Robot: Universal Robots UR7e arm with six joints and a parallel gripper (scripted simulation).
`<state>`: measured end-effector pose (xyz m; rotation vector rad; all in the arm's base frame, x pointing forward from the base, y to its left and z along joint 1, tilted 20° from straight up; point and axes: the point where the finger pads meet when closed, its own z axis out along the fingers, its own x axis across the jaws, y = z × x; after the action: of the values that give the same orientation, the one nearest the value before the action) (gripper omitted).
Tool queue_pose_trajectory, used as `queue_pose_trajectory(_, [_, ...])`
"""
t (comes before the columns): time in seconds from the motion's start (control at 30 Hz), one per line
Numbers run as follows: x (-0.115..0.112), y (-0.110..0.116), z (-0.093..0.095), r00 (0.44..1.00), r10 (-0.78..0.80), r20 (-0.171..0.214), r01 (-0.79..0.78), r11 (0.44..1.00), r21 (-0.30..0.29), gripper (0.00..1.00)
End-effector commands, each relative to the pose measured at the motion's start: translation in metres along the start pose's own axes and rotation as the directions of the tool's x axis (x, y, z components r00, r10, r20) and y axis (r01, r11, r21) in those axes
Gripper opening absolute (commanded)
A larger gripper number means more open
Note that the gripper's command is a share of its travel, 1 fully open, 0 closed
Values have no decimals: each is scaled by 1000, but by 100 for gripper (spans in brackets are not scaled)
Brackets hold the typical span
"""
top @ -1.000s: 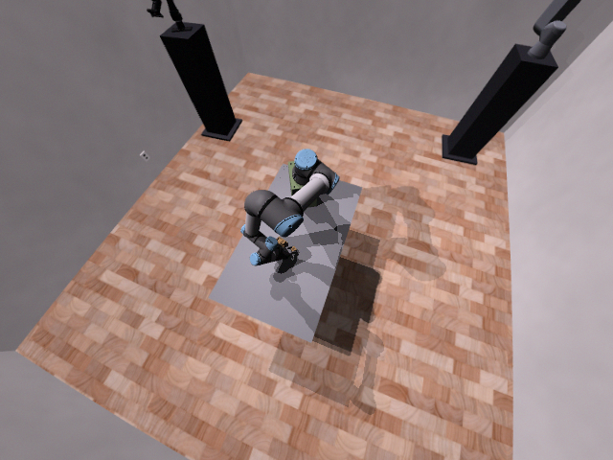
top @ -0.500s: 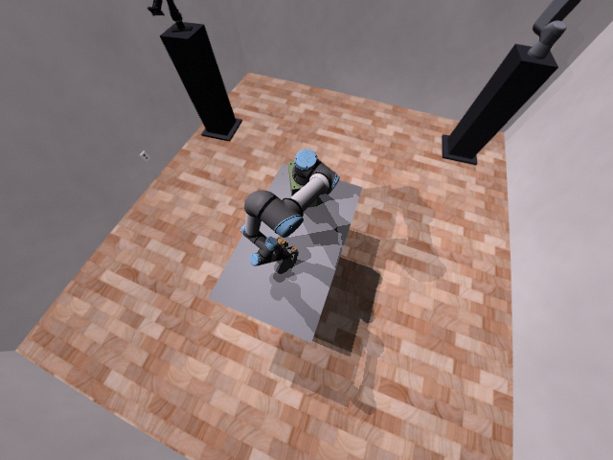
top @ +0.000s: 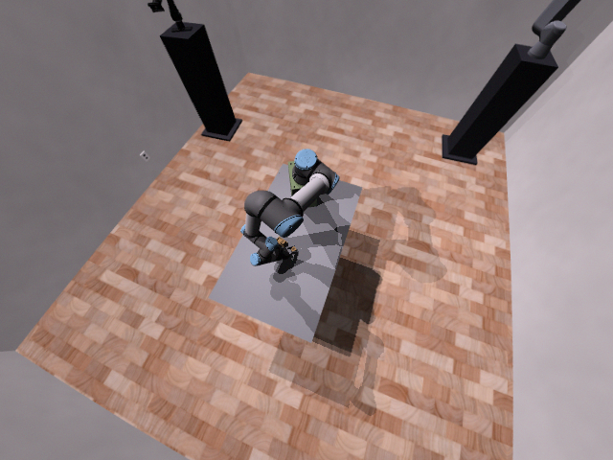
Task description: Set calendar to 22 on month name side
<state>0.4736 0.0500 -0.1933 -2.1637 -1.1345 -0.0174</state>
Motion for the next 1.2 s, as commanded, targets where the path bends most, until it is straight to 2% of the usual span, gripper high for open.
queue_pose_trajectory(0.0, [0, 0, -1, 1000, 0, 0, 0, 1000, -1, 60])
queue_pose_trajectory(1.17, [0, 4, 3, 1000, 0, 0, 0, 1000, -1, 60])
